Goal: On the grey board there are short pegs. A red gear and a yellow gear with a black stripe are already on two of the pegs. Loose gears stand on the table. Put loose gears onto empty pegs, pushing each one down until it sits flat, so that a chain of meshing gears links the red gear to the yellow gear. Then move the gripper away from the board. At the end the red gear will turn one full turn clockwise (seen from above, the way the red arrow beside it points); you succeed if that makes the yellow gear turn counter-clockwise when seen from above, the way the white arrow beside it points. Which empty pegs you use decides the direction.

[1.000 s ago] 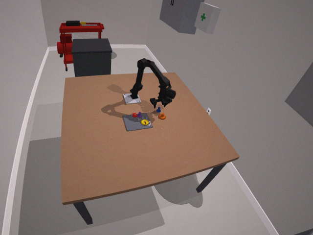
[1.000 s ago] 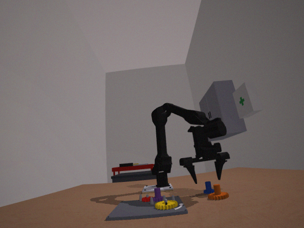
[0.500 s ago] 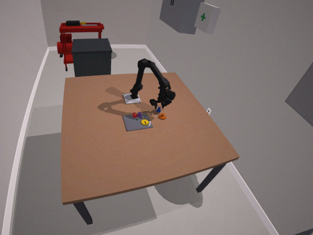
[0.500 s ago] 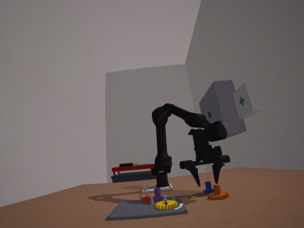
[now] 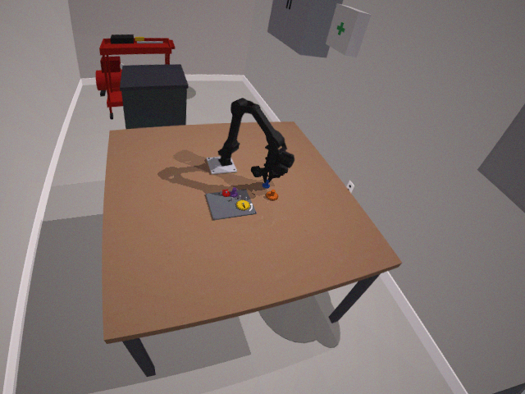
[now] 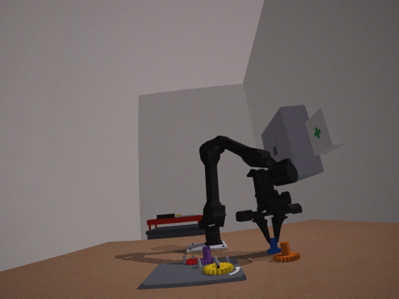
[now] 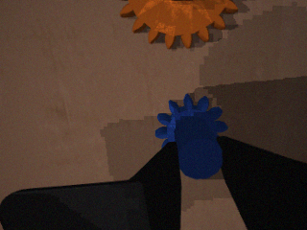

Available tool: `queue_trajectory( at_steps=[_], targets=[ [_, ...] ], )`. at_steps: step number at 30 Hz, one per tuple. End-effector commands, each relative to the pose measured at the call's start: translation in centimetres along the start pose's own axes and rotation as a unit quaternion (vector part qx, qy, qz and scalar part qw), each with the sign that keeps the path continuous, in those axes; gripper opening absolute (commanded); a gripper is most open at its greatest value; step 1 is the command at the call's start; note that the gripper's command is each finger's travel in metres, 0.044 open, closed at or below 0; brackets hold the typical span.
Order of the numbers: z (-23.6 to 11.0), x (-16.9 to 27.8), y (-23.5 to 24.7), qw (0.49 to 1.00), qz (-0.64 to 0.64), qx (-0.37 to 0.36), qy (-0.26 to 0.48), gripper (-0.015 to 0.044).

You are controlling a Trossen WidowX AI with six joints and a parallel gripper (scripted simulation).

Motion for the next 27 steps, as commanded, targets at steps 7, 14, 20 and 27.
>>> queue_trajectory(
  at_steps=[7, 14, 20, 27],
  targets=[
    [-1.0, -1.0, -0.5, 0.999, 0.032, -0.012, -0.026, 0.0000],
    [-2.4, -1.2, -0.3, 0.999, 0.031, -0.012, -0.025, 0.0000],
    [-3.5, -1.3, 0.0, 0.999, 0.028, -0.011, -0.022, 0.0000],
    [-4.9, -1.3, 0.2, 0.999, 0.024, -0.010, -0.019, 0.0000]
  ],
)
Point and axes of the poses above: the point midway between the two fingers, 35 mm back from their tips, its own z axis out along the fingers, its own y axis across the jaws, x = y × z, the point moved 8 cm from there along -z, back along the fingers, and after that the axes turned 1 degree about -z, right-handed, at the moved point
